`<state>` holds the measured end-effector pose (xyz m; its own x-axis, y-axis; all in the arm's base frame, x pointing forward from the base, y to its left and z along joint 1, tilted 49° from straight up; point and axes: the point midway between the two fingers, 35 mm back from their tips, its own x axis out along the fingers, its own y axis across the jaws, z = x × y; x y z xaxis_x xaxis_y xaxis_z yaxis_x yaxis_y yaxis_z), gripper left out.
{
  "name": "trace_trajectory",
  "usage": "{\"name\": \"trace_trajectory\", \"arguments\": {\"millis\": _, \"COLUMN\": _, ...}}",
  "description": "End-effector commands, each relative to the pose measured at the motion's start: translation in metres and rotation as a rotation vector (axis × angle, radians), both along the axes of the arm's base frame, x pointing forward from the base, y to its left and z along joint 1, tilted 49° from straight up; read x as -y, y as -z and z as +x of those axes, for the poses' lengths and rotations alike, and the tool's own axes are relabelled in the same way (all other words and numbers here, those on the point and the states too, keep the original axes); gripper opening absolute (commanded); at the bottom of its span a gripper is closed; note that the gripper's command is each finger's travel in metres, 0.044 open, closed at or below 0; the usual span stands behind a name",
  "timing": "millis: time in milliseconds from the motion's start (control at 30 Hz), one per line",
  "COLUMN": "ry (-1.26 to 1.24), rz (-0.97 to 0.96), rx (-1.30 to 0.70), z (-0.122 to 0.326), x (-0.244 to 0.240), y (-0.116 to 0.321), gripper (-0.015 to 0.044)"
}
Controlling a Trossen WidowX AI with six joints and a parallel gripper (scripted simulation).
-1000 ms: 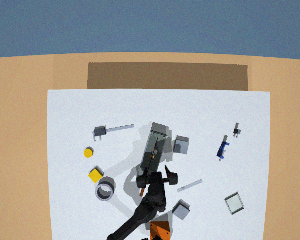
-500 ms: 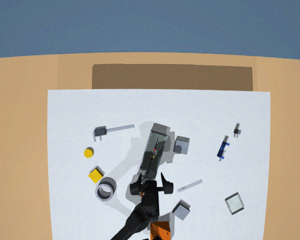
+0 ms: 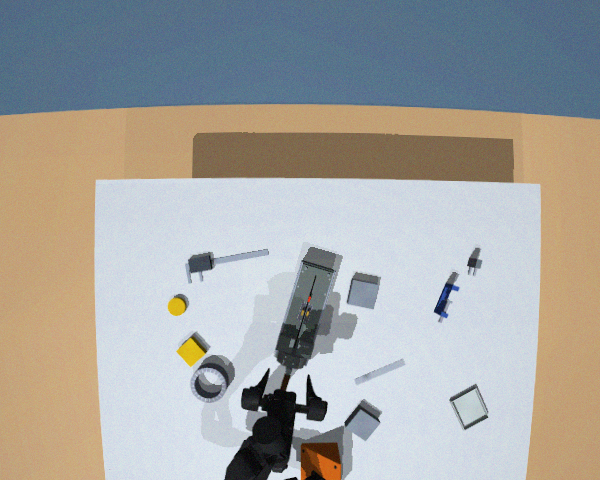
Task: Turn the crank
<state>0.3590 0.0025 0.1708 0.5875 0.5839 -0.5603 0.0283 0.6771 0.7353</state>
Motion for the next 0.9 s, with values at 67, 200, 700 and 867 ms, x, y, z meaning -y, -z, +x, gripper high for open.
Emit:
{"name": "trace_trajectory", "arguments": {"millis": 67, "ry": 0.072, "rz": -0.009, "rx": -0.062, "z": -0.031, "x": -0.004, "y": -0.001, "gripper": 0.0440}}
{"name": "trace_trajectory", "arguments": {"millis": 200, "ry": 0.099, "rz": -0.013, "rx": -0.081, "z": -0.042, "x": -0.005, "y": -0.001, "gripper": 0.0440}}
{"name": "trace_trajectory", "arguments": {"millis": 700, "ry": 0.099, "rz": -0.013, "rx": -0.080, "z": -0.048, "x": -0.034, "y": 0.024, "gripper": 0.0440}}
{"name": "trace_trajectory", "arguments": {"millis": 867, "ry": 0.098, "rz": -0.013, "rx": -0.080, "z": -0.048, "x": -0.037, "y": 0.027, "gripper": 0.0440}}
